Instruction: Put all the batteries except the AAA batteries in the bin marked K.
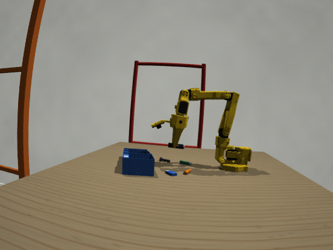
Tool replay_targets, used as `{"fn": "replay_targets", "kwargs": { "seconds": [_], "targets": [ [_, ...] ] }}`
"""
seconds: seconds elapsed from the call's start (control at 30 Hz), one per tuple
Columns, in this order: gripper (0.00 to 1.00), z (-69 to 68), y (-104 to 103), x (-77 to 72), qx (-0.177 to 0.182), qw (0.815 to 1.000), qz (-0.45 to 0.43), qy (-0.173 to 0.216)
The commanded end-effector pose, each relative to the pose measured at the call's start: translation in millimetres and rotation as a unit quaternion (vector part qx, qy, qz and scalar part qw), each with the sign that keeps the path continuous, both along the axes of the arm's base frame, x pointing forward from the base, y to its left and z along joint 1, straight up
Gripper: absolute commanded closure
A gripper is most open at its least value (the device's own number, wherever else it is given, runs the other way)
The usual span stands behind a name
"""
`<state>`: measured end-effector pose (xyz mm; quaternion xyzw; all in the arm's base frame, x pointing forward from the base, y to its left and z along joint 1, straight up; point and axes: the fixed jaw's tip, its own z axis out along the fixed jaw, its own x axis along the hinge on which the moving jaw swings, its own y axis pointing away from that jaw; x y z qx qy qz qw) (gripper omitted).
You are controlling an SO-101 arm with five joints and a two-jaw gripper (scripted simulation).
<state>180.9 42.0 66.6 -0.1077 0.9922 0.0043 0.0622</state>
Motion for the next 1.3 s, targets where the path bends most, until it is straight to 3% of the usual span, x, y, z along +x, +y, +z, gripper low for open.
{"fn": "replay_targets", "kwargs": {
  "seconds": [0.0,0.13,0.37,0.53,0.6,0.7,0.8,1.27],
  "targets": [
    [1.0,15.6,-9,33.2,0.008,0.998,-0.026,-0.062],
    [1.0,20.9,-18,46.4,0.009,0.995,-0.044,-0.084],
    [1.0,22.5,-22,55.8,0.01,0.994,-0.055,-0.099],
    [1.0,24.3,-35,91.7,0.015,0.983,-0.096,-0.154],
    [1.0,24.3,-35,91.7,0.015,0.983,-0.096,-0.154],
    [1.0,25.0,-47,114.8,0.018,0.974,-0.123,-0.192],
    [1.0,25.1,-54,127.9,0.019,0.967,-0.139,-0.214],
    [1.0,25.1,-56,130.5,0.02,0.965,-0.142,-0.219]
  ]
}}
